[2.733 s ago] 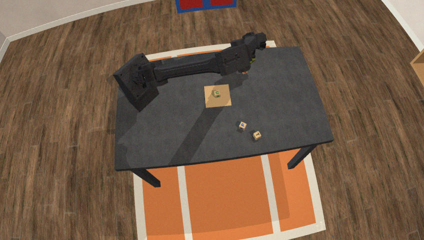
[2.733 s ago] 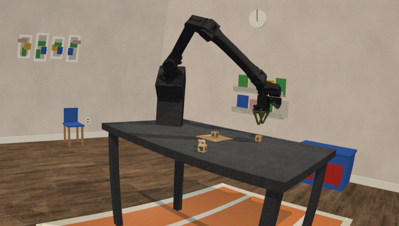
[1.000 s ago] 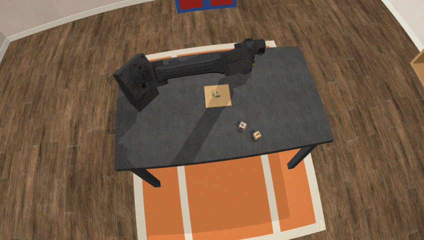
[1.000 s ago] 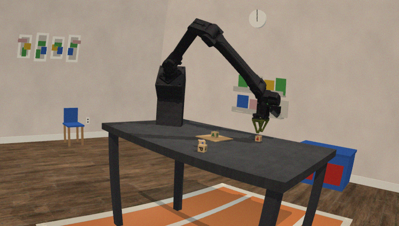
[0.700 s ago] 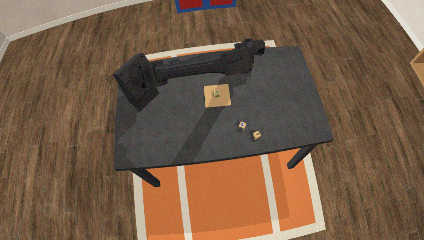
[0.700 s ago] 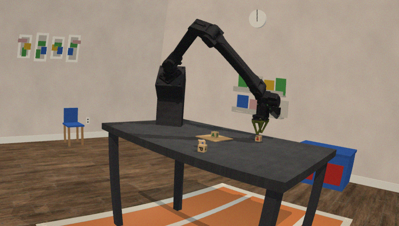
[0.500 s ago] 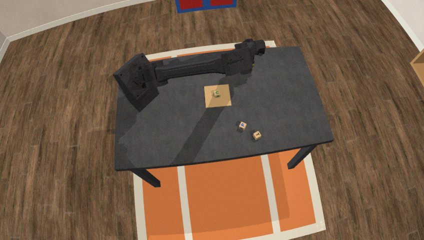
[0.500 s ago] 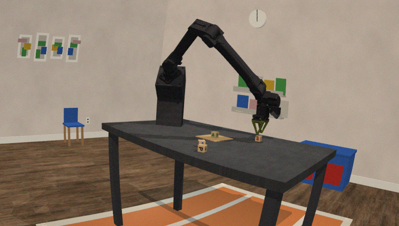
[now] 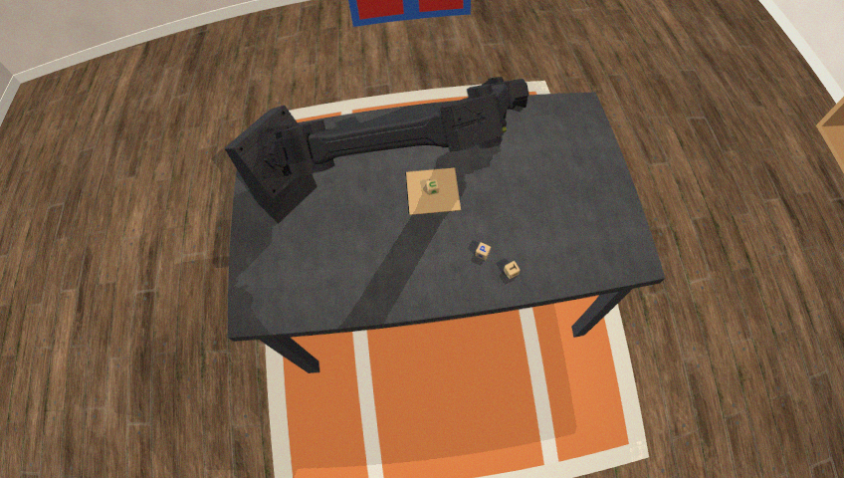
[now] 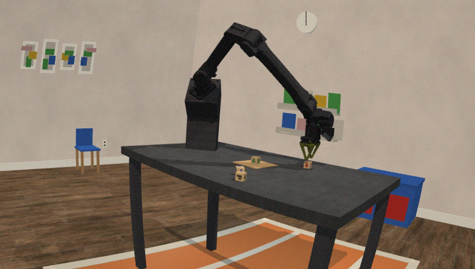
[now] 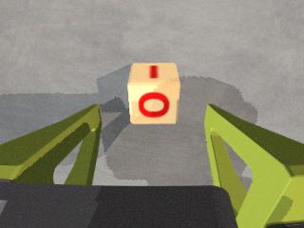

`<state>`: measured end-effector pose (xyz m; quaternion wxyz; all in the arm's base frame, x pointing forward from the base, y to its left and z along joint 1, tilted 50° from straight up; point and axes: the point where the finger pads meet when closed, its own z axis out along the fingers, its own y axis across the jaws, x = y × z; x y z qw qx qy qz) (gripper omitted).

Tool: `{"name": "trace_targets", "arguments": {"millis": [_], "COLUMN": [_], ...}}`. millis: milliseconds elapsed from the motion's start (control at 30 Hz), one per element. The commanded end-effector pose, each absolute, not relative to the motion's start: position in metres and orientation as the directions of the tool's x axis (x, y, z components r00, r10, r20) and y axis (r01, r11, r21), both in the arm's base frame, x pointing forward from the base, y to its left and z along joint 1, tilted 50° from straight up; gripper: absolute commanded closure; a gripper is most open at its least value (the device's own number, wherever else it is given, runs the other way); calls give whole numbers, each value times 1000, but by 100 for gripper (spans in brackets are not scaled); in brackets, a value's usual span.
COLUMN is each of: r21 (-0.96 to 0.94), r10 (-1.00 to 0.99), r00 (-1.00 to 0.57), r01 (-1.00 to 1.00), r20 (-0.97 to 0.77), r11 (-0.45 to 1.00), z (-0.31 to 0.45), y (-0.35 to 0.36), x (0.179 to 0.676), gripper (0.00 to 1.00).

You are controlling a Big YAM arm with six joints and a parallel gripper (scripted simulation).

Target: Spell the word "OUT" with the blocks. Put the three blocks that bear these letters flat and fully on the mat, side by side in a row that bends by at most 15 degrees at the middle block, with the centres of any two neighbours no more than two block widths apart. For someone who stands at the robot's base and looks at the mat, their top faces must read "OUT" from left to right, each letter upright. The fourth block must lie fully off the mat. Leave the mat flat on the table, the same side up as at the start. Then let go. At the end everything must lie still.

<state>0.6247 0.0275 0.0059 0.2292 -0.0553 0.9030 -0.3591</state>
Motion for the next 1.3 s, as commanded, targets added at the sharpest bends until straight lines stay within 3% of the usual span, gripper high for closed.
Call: {"name": "trace_targets", "arguments": {"millis": [0,1267], "r21": [-672,-674], "r10": [-267,-266], "r00": [-882,-884], "r01": [73,71], "r20": [-389,-383], "r11": [737,736], "z": [7,-19], "y": [27,1], "x": [636,650], "gripper": [37,37]}}
